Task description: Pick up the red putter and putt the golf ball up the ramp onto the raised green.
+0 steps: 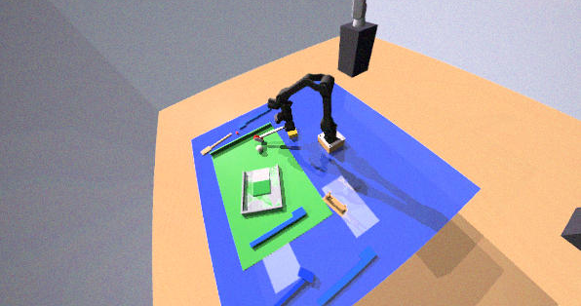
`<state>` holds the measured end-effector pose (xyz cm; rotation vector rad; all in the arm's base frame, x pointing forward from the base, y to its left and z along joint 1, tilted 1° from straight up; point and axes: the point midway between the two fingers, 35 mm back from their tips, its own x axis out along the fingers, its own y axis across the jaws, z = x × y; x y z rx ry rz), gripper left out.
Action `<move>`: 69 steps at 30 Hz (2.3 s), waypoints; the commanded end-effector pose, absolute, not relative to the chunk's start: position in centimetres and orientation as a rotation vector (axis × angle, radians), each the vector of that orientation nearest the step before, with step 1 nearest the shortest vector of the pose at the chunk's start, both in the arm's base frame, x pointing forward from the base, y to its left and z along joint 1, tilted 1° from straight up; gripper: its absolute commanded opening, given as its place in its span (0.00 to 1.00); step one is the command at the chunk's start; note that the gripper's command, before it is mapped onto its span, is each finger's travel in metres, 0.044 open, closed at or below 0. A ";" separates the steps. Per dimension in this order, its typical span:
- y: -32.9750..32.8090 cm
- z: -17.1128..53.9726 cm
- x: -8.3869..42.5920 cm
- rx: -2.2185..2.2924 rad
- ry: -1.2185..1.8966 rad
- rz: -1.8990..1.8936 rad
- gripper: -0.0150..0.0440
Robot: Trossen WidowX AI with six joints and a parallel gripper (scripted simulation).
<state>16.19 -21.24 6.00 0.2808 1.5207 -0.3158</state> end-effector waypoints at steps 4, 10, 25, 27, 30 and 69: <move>-22.4 6.1 15.9 0.273 1.514 -0.323 0.25; -22.1 6.0 15.9 0.280 1.519 -0.320 0.25; -9.5 5.8 21.1 0.283 1.511 -0.313 0.25; -9.5 5.8 21.1 0.283 1.511 -0.313 0.25; -9.5 5.9 21.1 0.283 1.511 -0.313 0.25; -9.3 10.9 21.0 0.285 1.516 -0.306 0.25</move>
